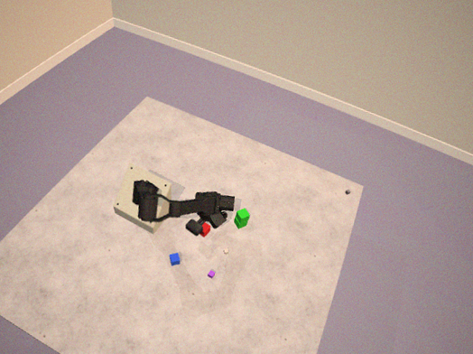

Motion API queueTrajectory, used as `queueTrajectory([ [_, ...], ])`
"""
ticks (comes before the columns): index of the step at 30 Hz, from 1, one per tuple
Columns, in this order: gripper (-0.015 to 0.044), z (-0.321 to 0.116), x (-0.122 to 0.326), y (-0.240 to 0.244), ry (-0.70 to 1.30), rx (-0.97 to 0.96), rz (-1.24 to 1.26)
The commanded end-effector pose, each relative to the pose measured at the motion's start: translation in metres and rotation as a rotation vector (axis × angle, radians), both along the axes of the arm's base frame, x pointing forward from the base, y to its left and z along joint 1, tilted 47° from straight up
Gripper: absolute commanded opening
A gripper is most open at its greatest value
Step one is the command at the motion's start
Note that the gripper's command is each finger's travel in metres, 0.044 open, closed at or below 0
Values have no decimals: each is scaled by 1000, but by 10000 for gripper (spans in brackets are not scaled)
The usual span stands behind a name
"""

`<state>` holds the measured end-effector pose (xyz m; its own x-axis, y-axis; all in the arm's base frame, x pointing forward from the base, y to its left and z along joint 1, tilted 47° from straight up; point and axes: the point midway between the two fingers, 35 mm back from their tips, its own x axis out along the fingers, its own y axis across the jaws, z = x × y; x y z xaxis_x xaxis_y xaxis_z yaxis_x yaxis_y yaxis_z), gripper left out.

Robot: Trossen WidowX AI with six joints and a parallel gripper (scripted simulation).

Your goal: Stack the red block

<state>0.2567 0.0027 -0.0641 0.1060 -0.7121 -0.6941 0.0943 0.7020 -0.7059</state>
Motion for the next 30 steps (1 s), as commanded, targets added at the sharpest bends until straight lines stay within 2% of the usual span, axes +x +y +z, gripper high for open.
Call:
queueTrajectory([
  [1, 440, -7, -2, -7, 17, -10, 2],
  [30, 440, -28, -1, -30, 17, -14, 2],
])
